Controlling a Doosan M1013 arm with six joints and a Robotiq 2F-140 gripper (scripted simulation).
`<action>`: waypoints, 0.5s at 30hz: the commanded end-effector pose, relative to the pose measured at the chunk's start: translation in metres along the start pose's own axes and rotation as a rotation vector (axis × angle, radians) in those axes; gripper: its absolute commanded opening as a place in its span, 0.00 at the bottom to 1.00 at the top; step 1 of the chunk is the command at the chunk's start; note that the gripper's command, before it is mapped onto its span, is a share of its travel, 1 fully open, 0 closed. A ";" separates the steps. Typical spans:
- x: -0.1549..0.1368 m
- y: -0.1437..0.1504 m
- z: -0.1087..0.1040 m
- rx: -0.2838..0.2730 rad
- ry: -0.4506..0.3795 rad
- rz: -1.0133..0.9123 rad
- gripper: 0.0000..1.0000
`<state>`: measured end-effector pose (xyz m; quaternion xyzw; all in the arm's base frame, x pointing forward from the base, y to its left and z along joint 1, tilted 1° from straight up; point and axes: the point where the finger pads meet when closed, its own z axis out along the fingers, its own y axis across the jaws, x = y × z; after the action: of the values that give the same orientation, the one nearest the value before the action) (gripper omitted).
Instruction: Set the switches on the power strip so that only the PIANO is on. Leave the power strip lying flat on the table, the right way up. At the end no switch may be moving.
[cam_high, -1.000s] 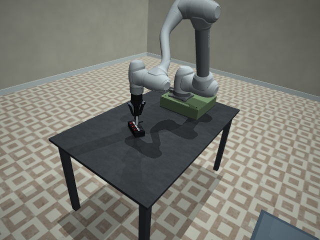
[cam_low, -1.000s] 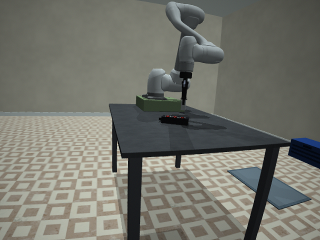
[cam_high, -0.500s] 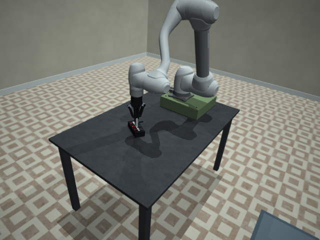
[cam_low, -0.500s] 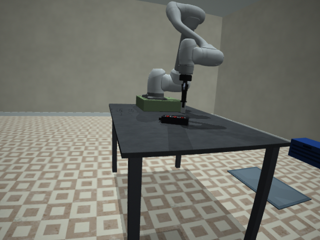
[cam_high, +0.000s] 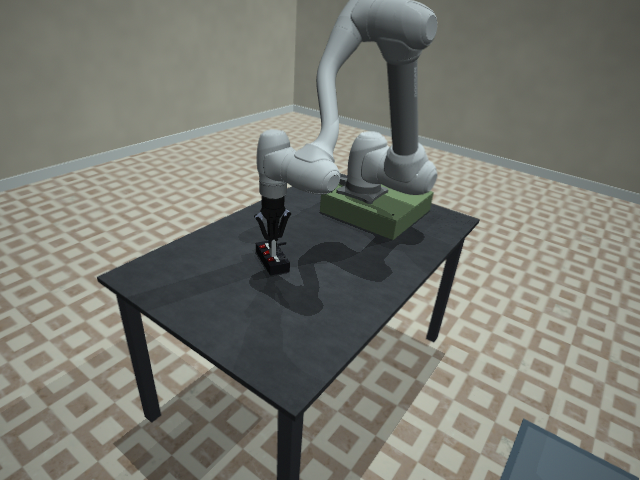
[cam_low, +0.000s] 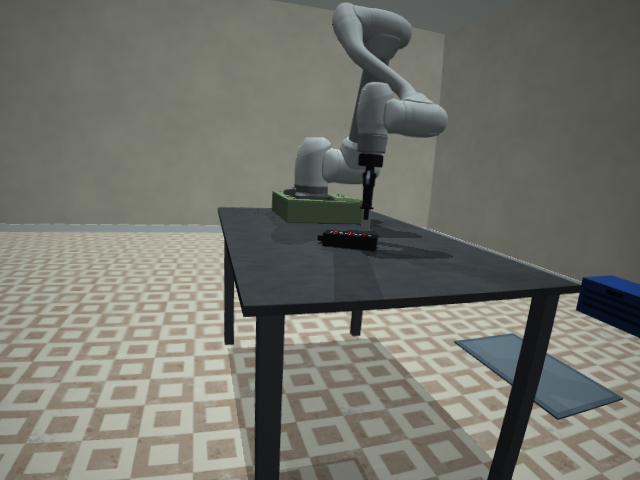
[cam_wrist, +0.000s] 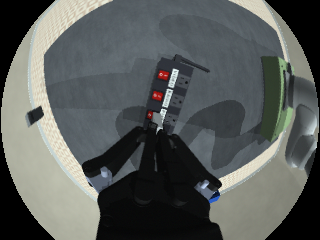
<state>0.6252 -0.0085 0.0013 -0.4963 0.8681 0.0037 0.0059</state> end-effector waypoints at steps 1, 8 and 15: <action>-0.001 0.001 0.005 0.001 0.000 0.003 0.00; -0.001 0.001 0.007 0.001 0.000 0.003 0.00; -0.001 0.001 0.008 0.001 0.000 0.003 0.00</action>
<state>0.6253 -0.0085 -0.0035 -0.4963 0.8681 0.0037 0.0058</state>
